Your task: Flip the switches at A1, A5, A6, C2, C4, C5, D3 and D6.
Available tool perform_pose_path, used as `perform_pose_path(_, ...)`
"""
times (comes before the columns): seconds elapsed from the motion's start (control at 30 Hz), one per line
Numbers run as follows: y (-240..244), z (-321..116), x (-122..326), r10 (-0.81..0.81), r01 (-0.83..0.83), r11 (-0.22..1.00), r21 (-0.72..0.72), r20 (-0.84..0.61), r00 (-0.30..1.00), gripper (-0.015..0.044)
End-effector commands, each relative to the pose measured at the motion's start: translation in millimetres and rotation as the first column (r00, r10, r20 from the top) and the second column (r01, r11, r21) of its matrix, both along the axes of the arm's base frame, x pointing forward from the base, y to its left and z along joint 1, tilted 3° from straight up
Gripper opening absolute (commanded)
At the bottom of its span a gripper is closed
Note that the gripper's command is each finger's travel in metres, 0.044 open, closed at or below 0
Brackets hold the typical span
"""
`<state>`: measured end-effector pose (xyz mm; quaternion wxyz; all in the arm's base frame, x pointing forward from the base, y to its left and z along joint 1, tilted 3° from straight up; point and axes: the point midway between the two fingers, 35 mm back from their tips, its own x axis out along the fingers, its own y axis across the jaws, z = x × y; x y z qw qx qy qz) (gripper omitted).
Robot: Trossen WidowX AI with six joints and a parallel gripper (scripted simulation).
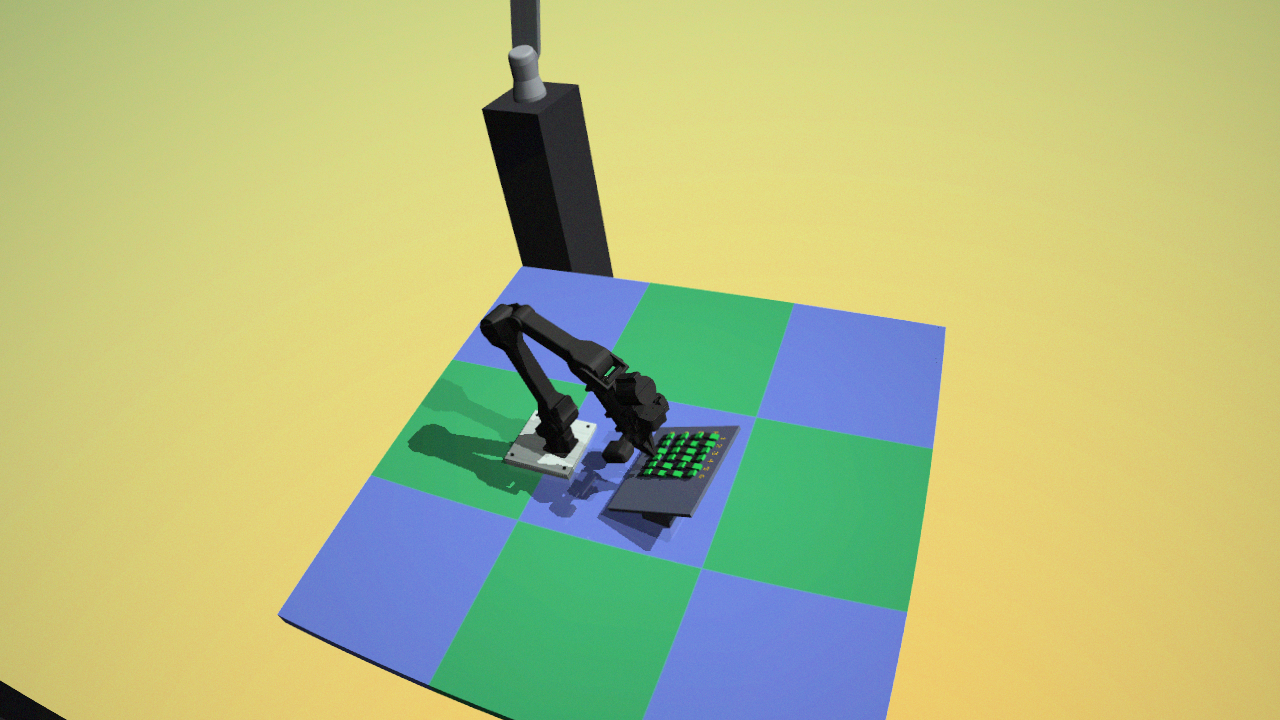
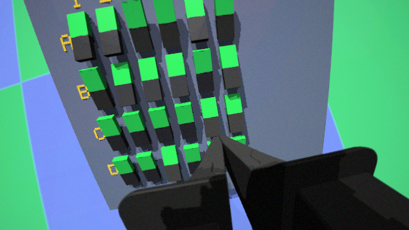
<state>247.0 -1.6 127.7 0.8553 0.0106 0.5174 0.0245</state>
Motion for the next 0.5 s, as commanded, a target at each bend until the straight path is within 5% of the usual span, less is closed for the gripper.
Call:
perform_pose_path(0.0, 1, -9, 4, 0.001, -0.001, 1.000, 0.006, -0.005, 1.000, 0.0000)
perform_pose_path(0.47, 2, -22, 10, 0.001, -0.001, 1.000, 0.006, -0.004, 1.000, 0.0000)
